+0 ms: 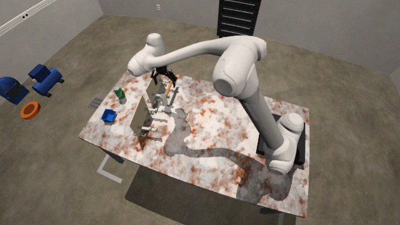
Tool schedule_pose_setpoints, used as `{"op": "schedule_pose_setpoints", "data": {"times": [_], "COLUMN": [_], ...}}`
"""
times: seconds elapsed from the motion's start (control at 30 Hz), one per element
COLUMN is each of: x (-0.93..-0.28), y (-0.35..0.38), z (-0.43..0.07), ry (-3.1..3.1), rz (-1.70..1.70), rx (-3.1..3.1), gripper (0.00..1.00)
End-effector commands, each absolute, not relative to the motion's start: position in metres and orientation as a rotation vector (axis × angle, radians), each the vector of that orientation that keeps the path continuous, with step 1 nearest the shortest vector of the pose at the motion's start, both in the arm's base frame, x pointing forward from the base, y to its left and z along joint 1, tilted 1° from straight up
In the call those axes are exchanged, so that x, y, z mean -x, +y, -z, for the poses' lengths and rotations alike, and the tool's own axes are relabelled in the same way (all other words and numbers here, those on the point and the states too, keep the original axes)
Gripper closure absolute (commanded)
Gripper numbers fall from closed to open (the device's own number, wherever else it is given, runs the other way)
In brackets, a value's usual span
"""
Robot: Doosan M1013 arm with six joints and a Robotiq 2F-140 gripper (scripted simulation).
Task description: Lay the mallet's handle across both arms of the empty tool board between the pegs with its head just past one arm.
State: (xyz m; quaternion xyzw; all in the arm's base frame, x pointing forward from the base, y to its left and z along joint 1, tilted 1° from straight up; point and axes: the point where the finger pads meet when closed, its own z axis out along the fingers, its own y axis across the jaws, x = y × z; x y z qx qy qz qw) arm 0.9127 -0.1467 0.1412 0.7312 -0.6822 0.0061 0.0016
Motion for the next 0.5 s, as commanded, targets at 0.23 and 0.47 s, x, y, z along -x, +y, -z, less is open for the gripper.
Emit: {"op": "schedule_pose_setpoints", "data": {"times": [0.23, 0.47], "x": [-0.915, -0.915], "y": [-0.147, -0.147], "z": [-0.048, -0.043], "ry": [-2.145, -2.145], "rz": [-0.025, -0.025], "rx": [-2.297, -2.297], "gripper": [0.00, 0.00]}}
